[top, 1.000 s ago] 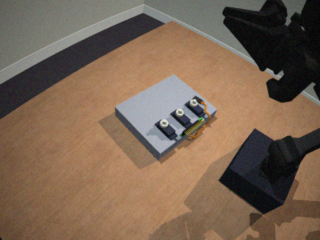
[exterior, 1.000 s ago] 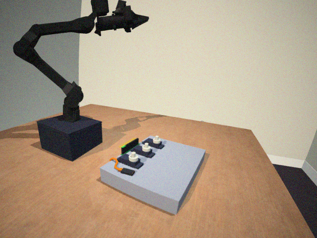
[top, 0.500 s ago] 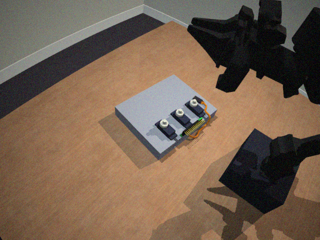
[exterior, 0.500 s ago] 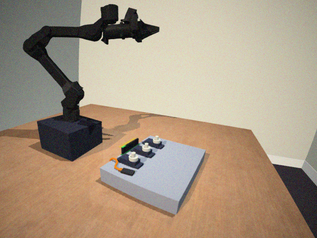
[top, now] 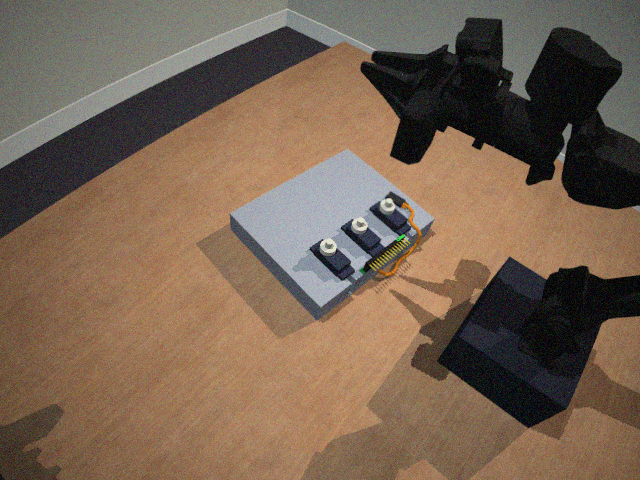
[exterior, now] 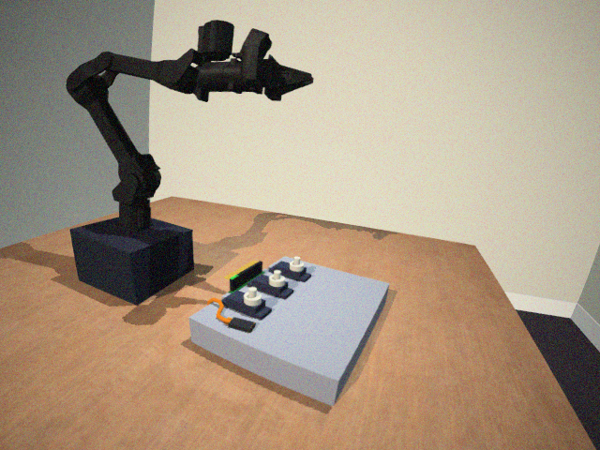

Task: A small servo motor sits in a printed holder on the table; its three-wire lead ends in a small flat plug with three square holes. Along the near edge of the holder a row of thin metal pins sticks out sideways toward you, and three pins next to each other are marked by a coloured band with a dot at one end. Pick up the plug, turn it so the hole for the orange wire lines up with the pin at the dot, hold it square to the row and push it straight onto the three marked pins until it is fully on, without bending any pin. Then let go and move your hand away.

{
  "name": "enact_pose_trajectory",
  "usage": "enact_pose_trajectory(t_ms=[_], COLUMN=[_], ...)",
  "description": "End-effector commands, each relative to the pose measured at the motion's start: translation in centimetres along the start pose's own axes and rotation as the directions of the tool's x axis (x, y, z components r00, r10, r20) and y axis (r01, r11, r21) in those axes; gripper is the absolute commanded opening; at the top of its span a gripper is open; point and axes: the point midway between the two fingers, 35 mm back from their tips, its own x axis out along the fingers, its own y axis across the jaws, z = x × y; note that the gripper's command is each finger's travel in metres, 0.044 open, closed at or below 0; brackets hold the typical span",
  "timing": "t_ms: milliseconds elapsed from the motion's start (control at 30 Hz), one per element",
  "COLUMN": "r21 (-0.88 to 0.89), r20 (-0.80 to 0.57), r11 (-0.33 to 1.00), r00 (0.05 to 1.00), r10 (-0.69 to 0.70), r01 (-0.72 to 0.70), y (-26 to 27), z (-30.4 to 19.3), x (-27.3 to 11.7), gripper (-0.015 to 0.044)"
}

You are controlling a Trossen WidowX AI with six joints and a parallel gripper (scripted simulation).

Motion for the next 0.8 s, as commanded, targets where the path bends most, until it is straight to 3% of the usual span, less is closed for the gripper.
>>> enact_pose_trajectory(t_ms=[0, 367, 767], r21=[-0.001, -0.094, -0.145], r20=[-0.047, -0.373, -0.701], r11=[1.0, 0.992, 0.985], r00=[0.999, 0.92, 0.692], r10=[-0.026, -0.117, -0.173], r01=[0.026, 0.088, 0.099], y=[-1.2, -5.2, -10.5], z=[-1.6, -8.0, -16.0], x=[0.7, 4.1, 4.9], gripper=[0.0115, 0.0115, 0.0115])
